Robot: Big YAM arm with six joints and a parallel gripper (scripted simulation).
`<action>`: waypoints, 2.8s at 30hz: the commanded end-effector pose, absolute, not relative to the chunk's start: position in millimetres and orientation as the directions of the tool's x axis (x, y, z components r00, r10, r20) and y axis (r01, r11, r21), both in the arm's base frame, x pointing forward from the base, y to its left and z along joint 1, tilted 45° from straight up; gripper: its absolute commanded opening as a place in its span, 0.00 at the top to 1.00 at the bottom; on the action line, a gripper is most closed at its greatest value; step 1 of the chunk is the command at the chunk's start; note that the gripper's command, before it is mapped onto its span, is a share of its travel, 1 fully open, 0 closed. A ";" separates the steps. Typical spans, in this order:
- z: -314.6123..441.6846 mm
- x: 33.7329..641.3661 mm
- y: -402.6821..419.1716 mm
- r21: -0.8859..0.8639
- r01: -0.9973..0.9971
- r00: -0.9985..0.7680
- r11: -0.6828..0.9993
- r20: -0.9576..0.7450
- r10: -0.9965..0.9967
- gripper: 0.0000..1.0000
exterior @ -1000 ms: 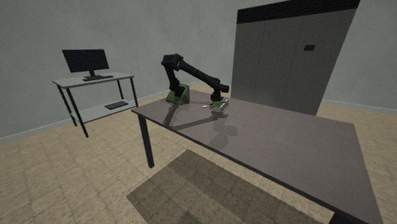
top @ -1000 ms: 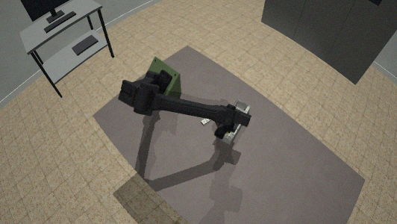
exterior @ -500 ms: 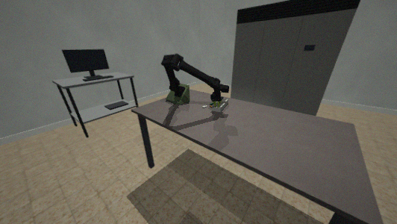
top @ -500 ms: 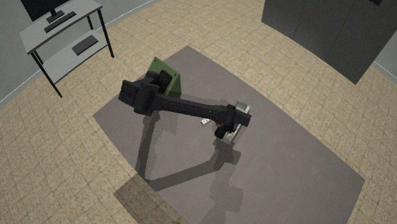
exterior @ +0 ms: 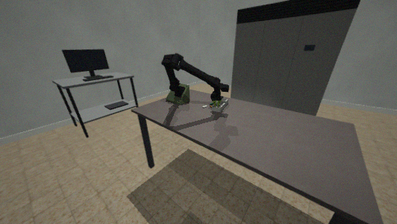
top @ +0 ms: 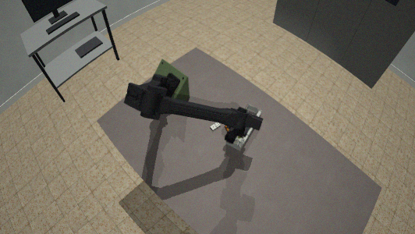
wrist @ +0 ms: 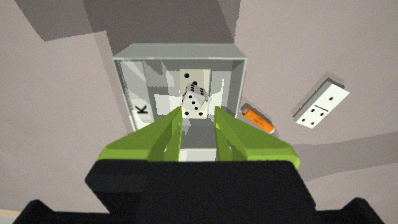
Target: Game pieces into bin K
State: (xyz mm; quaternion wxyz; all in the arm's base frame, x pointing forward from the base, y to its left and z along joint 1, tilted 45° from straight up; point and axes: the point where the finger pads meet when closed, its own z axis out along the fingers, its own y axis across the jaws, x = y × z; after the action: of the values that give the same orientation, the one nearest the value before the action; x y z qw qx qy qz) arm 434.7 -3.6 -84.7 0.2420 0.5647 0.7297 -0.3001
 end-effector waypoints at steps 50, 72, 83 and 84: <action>-39.9 431.8 35.3 -0.038 0.991 -0.119 0.131 -0.701 0.703 0.61; -30.5 332.0 18.7 0.064 0.998 0.029 0.021 -0.693 0.720 0.61; -41.8 314.1 18.4 0.024 0.999 -0.013 0.042 -0.703 0.711 0.61; -42.4 313.3 17.9 0.022 0.999 -0.014 0.042 -0.704 0.710 0.61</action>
State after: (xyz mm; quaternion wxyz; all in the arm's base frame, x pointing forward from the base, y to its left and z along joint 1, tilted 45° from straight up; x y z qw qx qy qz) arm 306.9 10.0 -41.9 0.2750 0.6417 0.6637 -0.2686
